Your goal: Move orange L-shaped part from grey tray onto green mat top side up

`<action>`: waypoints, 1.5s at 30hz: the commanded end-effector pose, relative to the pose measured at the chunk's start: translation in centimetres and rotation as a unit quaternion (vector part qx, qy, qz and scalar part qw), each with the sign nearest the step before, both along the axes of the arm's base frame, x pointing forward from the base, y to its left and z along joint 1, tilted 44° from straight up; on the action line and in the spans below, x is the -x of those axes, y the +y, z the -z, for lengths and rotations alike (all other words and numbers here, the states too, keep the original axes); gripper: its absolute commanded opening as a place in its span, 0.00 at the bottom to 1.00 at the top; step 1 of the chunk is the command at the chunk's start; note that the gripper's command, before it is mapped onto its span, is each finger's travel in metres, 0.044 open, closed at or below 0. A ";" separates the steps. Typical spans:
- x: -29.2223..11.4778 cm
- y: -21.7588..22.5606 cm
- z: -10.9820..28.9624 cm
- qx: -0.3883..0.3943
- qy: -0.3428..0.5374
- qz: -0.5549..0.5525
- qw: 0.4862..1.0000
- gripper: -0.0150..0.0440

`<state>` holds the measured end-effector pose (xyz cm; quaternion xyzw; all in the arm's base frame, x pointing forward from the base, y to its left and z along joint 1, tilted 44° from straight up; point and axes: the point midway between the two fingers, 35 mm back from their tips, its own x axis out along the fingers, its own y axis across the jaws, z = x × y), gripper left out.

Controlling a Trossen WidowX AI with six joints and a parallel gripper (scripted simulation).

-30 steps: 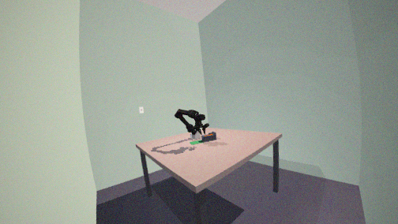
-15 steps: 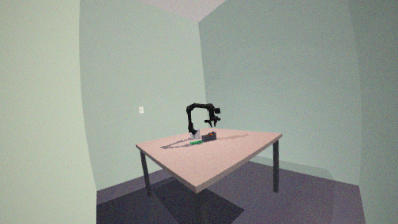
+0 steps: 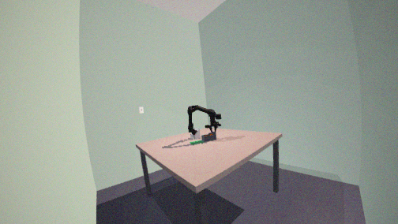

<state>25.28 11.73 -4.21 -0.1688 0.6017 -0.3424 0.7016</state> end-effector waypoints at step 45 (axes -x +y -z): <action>-0.3 -2.7 3.2 -0.003 -0.005 -0.005 1.000 0.56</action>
